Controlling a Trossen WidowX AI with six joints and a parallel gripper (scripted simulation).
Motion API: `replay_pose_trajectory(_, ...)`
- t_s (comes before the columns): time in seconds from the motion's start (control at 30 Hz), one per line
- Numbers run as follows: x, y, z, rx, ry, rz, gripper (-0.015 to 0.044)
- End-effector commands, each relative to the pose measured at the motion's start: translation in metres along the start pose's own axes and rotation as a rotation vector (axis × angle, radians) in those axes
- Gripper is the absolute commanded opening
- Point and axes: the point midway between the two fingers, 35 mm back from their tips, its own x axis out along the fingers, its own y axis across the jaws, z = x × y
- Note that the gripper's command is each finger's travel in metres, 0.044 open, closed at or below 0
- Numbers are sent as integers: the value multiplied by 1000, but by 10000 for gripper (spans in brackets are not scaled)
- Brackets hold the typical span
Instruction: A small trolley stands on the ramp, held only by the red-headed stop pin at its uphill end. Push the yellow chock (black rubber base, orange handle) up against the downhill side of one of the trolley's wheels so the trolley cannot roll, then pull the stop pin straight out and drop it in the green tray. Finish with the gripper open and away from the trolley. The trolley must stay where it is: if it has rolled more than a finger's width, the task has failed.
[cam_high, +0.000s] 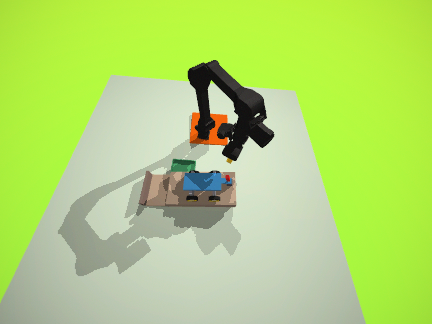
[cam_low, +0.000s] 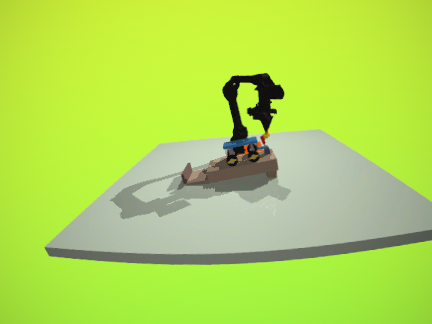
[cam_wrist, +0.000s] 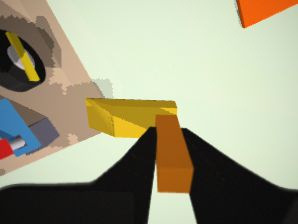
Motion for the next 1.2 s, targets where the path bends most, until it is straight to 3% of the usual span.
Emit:
replay_pose_trajectory(0.0,-12,0,-3,3,1,-3,0)
replay_pose_trajectory(0.33,-16,0,-3,-43,1,-3,0)
replay_pose_trajectory(1.17,-16,0,-3,-909,1,-1,0)
